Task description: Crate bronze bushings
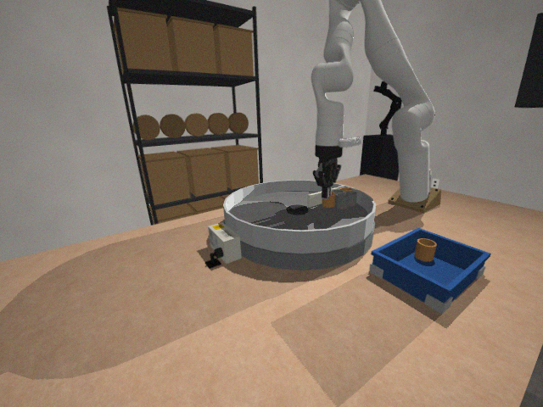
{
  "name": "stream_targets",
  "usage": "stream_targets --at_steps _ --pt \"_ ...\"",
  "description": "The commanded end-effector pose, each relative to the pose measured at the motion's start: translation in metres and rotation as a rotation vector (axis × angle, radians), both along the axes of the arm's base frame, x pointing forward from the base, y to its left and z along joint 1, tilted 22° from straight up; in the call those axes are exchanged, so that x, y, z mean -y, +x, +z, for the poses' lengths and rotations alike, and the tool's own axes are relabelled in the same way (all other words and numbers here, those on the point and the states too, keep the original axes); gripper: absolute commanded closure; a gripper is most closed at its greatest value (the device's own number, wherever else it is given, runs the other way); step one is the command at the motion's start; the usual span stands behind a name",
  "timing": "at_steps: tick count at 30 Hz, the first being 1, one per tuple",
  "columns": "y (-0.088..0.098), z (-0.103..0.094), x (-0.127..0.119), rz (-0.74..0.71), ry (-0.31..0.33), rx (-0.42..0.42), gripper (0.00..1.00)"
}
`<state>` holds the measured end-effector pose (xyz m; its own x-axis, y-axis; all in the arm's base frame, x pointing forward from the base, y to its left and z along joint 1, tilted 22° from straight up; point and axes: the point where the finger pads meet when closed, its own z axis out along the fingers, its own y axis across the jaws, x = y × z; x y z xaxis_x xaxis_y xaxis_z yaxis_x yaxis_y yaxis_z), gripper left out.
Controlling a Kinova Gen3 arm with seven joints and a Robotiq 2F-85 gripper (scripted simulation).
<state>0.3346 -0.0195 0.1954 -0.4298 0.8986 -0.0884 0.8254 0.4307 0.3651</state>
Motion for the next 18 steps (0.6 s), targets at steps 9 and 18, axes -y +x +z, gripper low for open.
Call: stream_targets --at_steps 9,18 --pt "-0.0007 0.0031 -0.0003 0.002 -0.001 0.001 1.00" --pt "-0.0024 0.0073 0.0001 0.002 -0.001 0.001 1.00"
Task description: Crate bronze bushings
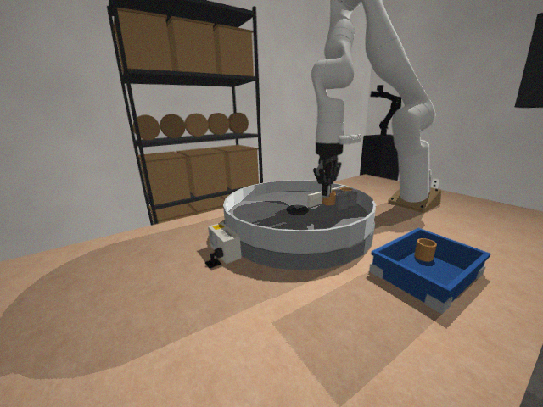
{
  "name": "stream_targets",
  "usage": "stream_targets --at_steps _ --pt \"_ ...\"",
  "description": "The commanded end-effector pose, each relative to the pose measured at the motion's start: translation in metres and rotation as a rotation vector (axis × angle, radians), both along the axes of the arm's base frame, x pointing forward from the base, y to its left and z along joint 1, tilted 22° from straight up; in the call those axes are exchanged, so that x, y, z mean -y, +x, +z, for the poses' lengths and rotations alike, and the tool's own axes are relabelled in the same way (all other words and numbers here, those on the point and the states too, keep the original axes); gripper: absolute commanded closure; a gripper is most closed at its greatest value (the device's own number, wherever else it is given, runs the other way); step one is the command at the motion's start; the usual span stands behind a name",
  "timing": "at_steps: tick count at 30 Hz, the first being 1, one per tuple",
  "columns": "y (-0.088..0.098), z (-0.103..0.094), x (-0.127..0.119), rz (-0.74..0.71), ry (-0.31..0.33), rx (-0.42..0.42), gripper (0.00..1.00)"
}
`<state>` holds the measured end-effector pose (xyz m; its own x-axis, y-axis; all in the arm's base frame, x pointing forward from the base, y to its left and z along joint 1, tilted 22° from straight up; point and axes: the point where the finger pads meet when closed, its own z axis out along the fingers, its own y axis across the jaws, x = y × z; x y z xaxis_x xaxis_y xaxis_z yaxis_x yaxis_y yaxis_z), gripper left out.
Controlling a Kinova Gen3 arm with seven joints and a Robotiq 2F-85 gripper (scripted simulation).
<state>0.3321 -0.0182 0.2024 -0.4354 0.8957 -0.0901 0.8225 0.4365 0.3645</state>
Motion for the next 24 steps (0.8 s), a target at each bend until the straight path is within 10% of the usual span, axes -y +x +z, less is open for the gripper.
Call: stream_targets --at_steps 1,24 --pt "0.0001 0.0002 0.0014 -0.005 0.001 0.001 1.00" --pt "-0.0032 0.0085 0.0017 -0.003 0.000 0.001 1.00"
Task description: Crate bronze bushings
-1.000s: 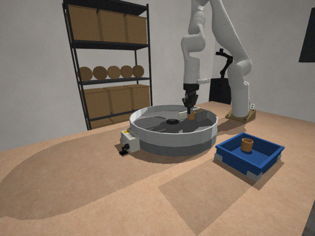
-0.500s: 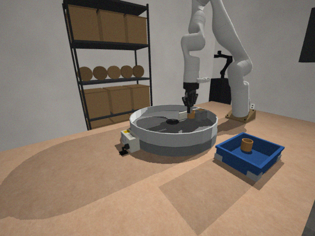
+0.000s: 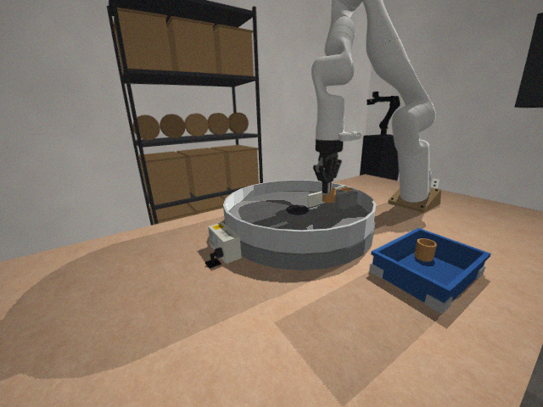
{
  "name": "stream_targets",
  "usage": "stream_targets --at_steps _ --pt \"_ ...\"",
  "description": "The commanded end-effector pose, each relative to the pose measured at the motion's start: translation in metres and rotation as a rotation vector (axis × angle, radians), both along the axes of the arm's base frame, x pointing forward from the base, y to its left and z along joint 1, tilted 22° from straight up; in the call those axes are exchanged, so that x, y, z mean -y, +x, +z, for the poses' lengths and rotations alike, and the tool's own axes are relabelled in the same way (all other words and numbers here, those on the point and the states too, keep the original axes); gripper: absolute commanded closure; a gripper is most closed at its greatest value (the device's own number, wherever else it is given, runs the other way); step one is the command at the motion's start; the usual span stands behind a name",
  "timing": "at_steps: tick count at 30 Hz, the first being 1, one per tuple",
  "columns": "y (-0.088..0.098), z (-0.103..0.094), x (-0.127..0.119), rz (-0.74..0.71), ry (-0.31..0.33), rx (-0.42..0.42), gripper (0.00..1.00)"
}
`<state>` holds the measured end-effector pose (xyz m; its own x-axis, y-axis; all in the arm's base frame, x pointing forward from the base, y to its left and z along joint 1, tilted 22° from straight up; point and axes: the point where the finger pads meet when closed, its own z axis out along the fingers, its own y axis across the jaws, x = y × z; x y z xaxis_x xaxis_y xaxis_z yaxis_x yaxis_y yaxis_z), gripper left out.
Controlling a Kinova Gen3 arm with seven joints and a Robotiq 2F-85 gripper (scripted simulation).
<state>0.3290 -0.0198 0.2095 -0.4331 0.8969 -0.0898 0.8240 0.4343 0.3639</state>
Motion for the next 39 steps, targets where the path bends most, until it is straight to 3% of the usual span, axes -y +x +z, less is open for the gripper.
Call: stream_targets --at_steps 1,39 --pt "-0.001 0.003 0.000 0.000 0.000 0.001 1.00" --pt "-0.008 0.021 0.002 0.001 0.000 0.001 1.00"
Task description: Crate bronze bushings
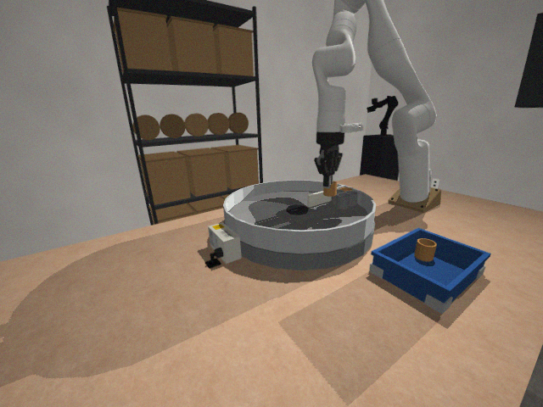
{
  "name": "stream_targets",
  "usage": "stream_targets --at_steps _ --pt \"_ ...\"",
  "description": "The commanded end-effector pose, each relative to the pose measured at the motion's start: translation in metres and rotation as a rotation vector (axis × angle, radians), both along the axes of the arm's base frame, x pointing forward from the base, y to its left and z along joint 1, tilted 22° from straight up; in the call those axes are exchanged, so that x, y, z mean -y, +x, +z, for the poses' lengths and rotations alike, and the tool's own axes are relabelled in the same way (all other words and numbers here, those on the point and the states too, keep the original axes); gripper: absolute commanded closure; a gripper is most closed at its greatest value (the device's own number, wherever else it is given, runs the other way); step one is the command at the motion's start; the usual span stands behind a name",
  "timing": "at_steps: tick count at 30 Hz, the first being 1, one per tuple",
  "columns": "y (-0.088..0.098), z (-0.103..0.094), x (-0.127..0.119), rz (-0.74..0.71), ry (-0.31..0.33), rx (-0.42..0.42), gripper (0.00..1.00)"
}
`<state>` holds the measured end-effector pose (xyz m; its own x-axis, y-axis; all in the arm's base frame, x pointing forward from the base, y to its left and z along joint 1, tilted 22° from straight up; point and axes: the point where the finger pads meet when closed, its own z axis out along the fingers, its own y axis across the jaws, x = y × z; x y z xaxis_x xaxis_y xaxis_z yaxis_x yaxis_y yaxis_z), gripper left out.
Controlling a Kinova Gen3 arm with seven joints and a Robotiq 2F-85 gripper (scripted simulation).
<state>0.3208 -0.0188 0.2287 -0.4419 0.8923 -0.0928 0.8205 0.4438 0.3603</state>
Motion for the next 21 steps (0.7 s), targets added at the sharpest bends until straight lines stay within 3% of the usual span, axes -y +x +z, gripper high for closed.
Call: stream_targets --at_steps 1,21 --pt "0.0005 0.0018 0.0025 -0.009 0.004 0.003 1.00" --pt "-0.0022 0.0087 0.0030 -0.008 0.004 0.003 1.00"
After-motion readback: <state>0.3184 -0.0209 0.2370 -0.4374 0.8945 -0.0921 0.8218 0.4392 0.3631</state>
